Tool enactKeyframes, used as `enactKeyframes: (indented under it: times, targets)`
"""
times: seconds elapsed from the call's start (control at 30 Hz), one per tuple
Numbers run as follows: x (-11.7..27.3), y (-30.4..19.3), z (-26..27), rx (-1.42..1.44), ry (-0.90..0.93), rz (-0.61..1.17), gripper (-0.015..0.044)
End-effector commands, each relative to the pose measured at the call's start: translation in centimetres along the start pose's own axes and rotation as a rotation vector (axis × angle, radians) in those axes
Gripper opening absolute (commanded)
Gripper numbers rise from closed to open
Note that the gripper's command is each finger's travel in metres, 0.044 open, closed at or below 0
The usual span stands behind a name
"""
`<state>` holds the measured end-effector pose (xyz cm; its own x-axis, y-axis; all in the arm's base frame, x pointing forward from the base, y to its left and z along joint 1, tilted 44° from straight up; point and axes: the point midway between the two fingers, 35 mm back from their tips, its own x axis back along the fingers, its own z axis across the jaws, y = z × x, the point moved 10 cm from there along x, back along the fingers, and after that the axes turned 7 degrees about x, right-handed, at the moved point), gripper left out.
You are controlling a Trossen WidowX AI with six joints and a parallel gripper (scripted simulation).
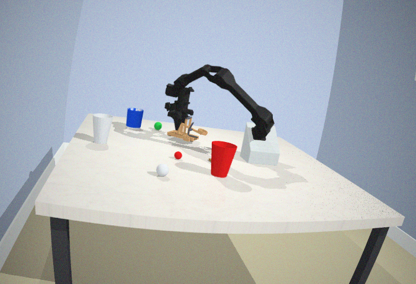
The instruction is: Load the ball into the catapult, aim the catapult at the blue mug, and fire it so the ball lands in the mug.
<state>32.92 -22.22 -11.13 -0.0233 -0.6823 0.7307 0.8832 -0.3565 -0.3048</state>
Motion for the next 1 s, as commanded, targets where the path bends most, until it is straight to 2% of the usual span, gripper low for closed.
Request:
enactKeyframes:
  times: [0.0, 0.43, 0.9, 0.97]
  targets:
    - [-0.5, -0.1, -0.1, -0.008, 0.005, -0.005, 0.0000]
    - [-1.6, -0.2, -0.2, -0.007, 0.002, 0.009, 0.0000]
    - [-1.6, -0.2, -0.2, -0.007, 0.002, 0.009, 0.0367]
    - [-0.6, 0.0, -0.2, -0.007, 0.001, 0.008, 0.0420]
